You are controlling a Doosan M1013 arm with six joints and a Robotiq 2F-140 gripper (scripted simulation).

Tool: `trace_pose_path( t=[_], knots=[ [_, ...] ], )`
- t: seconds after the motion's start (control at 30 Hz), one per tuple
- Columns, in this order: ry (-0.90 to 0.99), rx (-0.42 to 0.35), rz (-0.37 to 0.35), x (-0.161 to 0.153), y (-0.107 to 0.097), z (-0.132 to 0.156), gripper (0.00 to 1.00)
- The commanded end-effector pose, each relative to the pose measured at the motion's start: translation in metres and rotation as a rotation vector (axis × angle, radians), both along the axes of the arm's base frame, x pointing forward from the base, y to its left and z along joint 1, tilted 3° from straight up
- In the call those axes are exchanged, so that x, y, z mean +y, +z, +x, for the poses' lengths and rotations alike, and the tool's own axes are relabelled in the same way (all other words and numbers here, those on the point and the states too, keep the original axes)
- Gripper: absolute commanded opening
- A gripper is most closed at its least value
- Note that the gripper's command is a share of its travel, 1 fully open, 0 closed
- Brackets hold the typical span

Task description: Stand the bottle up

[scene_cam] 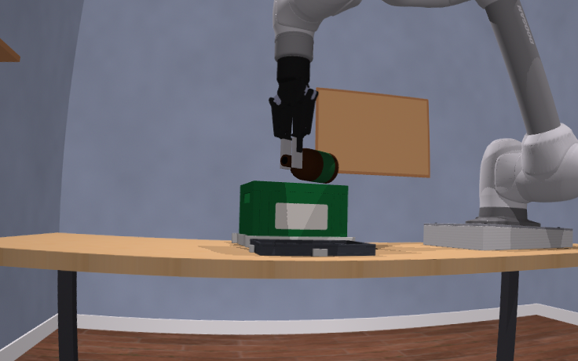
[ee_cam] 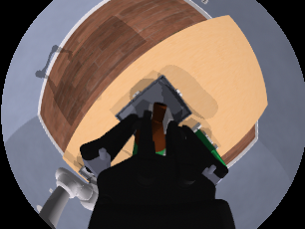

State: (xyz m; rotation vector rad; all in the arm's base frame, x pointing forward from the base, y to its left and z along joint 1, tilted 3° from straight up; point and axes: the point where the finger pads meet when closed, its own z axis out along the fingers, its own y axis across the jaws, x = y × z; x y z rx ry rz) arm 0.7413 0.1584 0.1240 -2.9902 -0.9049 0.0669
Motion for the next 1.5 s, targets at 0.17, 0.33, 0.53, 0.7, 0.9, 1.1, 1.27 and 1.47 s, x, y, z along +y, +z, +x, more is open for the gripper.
trace_pose_path(
  t=[0.17, 0.33, 0.53, 0.7, 0.9, 1.1, 1.27, 1.47],
  knots=[
    [0.000, 0.000, 0.000, 0.0000, 0.0002, 0.0000, 0.10],
    [0.000, 0.000, 0.000, 0.0000, 0.0002, 0.0000, 0.10],
    [-0.005, 0.000, 0.000, 0.0000, 0.0002, 0.0000, 0.10],
    [-0.043, 0.000, -0.002, 0.0000, 0.0002, 0.0000, 0.10],
    [-0.131, 0.000, -0.006, 0.0000, 0.0002, 0.0000, 0.10],
    [-0.193, 0.001, -0.009, 0.0000, 0.0002, 0.0000, 0.10],
    [-0.246, 0.001, -0.011, 0.0000, 0.0002, 0.0000, 0.10],
    [-0.262, 0.001, -0.012, 0.0000, 0.0002, 0.0000, 0.10]
  ],
)
